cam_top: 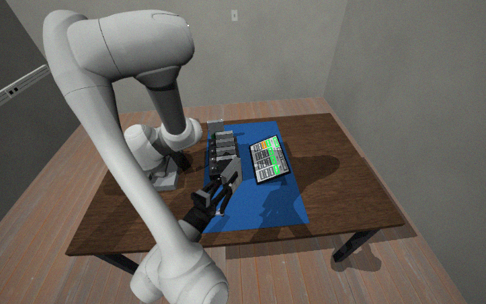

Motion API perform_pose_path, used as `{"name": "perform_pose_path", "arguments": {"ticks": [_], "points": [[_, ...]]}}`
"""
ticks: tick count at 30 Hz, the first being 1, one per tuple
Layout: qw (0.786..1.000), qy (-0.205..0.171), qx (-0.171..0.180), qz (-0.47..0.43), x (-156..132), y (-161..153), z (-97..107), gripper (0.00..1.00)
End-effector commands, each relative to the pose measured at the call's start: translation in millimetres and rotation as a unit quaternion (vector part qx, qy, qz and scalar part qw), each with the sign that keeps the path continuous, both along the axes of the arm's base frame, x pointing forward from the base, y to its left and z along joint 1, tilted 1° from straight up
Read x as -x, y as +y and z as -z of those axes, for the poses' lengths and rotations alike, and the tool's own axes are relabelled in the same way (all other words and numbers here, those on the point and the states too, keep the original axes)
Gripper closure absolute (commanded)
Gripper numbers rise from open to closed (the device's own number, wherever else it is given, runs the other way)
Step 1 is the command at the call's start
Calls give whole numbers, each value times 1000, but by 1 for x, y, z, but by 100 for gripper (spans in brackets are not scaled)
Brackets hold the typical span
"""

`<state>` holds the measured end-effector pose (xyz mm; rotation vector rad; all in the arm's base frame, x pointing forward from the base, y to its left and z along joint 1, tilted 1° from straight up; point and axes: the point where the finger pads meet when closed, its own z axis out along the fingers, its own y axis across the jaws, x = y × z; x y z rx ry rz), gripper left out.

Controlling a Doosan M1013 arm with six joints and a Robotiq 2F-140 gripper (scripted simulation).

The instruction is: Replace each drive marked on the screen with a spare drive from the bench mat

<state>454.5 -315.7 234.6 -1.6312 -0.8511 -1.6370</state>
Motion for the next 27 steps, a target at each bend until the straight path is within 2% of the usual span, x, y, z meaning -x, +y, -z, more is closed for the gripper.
{"name": "perform_pose_path", "arguments": {"ticks": [1, 27], "points": [[1000, 0, 0, 0, 0, 0, 0, 90], [1000, 0, 0, 0, 0, 0, 25, 90]]}}
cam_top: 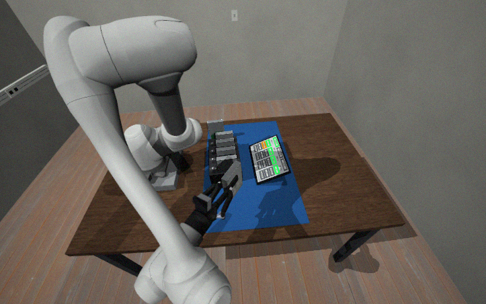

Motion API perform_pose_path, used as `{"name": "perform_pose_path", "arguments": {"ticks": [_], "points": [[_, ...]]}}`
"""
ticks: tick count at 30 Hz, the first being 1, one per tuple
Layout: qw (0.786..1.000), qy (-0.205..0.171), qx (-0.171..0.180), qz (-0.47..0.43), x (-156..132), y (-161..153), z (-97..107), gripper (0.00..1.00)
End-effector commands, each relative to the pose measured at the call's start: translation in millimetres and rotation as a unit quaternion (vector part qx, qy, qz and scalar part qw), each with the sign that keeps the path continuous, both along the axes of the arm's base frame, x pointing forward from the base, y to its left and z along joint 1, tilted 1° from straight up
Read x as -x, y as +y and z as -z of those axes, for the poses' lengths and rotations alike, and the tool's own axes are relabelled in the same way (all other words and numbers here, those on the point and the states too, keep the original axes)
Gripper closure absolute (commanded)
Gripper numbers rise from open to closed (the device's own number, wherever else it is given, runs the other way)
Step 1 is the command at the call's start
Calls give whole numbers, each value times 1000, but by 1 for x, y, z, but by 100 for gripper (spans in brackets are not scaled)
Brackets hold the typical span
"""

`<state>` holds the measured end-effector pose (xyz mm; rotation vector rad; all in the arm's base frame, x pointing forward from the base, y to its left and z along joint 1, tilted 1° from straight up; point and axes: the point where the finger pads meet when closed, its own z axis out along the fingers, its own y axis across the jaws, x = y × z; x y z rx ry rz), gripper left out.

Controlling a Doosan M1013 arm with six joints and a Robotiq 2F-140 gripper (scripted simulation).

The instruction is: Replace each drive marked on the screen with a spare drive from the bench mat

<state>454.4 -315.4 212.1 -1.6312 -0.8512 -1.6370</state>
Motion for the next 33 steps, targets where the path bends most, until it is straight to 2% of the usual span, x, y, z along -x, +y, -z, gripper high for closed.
{"name": "perform_pose_path", "arguments": {"ticks": [1, 33], "points": [[1000, 0, 0, 0, 0, 0, 4, 90], [1000, 0, 0, 0, 0, 0, 52, 90]]}}
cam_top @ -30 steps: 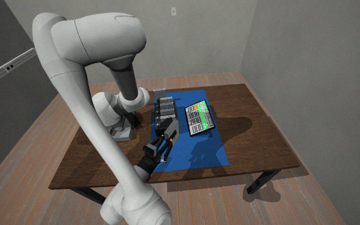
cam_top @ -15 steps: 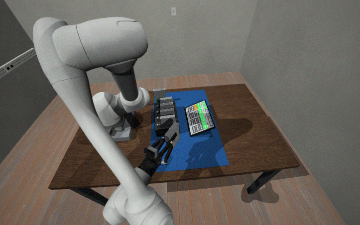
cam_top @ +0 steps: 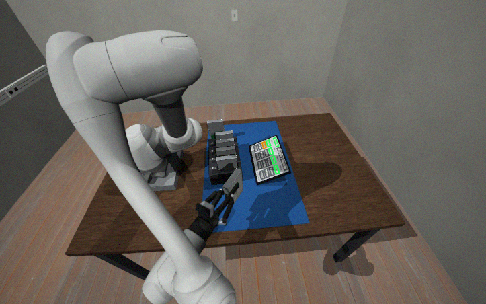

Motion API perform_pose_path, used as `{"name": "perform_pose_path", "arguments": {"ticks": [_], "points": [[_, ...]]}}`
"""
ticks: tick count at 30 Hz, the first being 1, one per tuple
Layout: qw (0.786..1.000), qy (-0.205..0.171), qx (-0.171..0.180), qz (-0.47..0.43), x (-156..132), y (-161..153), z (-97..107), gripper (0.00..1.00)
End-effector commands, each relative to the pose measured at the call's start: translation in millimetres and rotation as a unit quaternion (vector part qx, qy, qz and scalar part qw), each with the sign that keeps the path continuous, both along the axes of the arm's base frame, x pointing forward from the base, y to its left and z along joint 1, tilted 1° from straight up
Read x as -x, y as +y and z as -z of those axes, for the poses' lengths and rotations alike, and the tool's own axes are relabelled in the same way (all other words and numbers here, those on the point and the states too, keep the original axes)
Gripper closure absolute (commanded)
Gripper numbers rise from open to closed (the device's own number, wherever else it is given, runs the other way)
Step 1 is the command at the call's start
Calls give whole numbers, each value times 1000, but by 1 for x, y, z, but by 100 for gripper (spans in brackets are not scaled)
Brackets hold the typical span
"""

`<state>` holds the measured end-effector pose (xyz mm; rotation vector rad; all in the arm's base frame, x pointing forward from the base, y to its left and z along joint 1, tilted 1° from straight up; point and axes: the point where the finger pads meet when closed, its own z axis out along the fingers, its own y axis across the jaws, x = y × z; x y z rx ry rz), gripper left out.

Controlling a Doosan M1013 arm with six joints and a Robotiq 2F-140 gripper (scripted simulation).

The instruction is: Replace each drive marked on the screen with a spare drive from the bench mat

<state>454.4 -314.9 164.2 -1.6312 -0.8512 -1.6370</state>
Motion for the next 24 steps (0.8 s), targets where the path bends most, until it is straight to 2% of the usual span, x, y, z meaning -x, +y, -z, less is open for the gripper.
{"name": "perform_pose_path", "arguments": {"ticks": [1, 24], "points": [[1000, 0, 0, 0, 0, 0, 6, 90], [1000, 0, 0, 0, 0, 0, 43, 90]]}}
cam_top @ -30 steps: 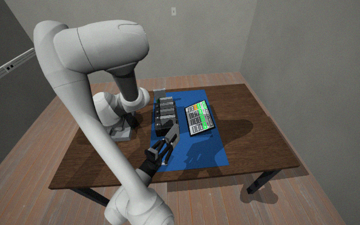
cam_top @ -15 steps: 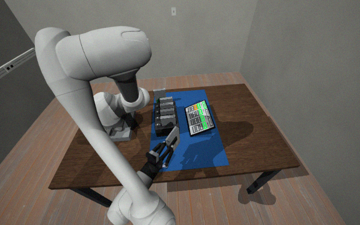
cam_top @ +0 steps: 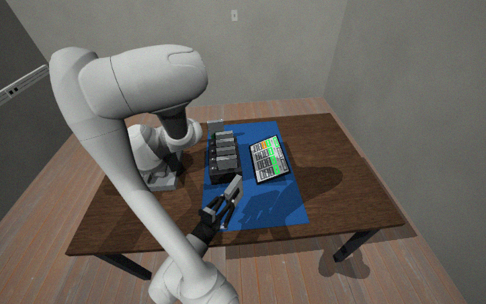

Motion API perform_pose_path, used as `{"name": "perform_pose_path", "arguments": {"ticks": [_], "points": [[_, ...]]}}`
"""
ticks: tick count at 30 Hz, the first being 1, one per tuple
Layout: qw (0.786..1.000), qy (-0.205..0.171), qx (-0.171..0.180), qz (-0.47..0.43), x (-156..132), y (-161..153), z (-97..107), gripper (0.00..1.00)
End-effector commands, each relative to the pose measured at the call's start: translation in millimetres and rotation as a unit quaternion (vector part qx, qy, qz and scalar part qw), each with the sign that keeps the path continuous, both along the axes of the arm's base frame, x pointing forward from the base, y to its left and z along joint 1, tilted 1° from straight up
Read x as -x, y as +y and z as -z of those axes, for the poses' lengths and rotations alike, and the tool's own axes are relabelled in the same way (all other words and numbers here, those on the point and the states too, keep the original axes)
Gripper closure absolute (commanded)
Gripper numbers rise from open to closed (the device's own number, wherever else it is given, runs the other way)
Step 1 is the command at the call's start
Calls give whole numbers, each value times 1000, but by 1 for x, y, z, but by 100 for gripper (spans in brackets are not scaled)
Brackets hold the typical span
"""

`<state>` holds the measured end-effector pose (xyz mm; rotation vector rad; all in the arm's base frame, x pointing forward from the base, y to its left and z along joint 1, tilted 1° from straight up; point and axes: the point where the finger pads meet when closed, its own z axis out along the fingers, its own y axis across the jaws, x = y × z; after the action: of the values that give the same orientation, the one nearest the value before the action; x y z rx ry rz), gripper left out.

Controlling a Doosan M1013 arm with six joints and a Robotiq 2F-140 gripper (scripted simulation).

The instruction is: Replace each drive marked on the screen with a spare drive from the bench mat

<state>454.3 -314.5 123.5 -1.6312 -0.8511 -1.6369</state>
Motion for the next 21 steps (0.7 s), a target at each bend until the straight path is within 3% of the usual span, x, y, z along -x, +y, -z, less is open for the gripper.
{"name": "perform_pose_path", "arguments": {"ticks": [1, 21], "points": [[1000, -1, 0, 0, 0, 0, 2, 90], [1000, -1, 0, 0, 0, 0, 31, 90]]}}
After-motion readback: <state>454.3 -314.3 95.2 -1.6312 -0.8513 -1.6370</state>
